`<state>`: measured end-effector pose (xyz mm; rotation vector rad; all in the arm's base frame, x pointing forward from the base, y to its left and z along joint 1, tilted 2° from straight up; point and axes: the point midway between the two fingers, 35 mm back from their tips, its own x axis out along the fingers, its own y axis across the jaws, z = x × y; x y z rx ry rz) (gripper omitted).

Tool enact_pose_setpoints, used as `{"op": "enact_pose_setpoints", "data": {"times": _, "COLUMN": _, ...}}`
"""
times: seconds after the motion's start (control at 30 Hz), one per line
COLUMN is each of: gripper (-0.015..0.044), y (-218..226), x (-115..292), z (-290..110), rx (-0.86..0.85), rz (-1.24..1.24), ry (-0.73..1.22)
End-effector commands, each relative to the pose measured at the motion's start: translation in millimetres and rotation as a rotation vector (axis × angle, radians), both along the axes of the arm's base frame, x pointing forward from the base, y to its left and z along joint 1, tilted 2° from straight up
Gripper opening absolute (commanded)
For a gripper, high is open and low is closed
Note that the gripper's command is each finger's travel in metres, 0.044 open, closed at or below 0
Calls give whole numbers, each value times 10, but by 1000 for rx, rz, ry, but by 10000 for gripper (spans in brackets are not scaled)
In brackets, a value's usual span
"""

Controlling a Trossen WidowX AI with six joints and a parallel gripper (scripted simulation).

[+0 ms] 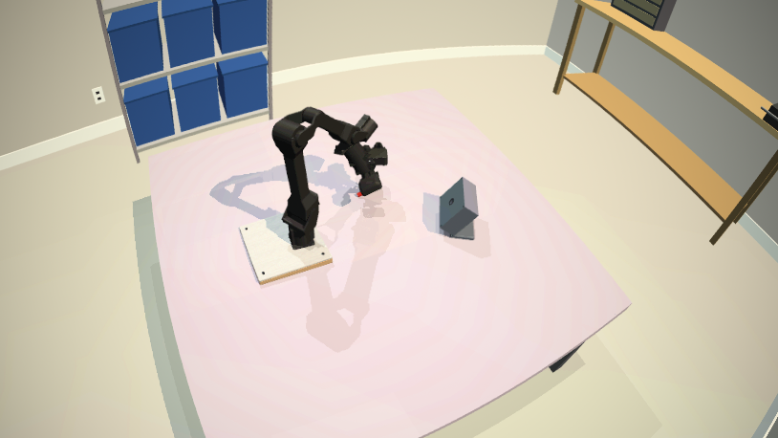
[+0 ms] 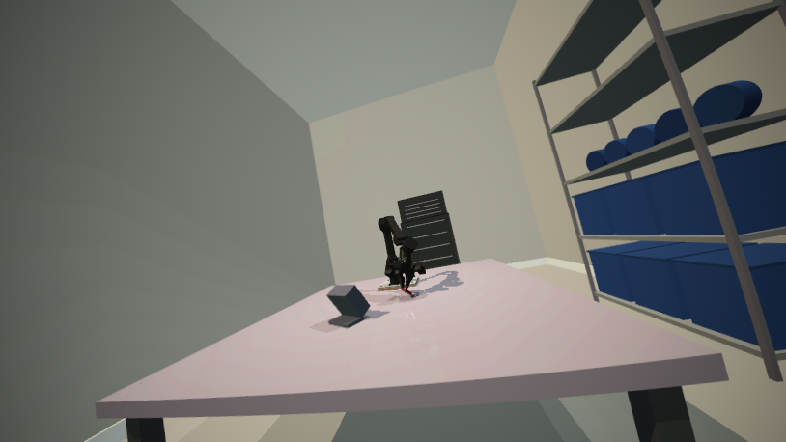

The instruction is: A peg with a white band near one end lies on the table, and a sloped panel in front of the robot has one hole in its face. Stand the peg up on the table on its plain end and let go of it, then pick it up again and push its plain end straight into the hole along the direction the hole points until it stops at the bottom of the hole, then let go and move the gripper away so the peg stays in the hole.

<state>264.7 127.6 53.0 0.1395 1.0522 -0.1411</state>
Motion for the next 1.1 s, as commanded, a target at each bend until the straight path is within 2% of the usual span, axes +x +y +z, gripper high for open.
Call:
{"op": "enact_pose_setpoints", "data": {"times": 0.0, "gripper": 49, "y": -2, "x": -23, "z": 22, "rx": -4, "rz": -6, "ry": -38}}
{"op": "enact_pose_setpoints", "data": {"times": 1.07, "gripper": 49, "y": 34, "x": -221, "z": 99, "rx": -55, "rz": -19, "ry": -307}}
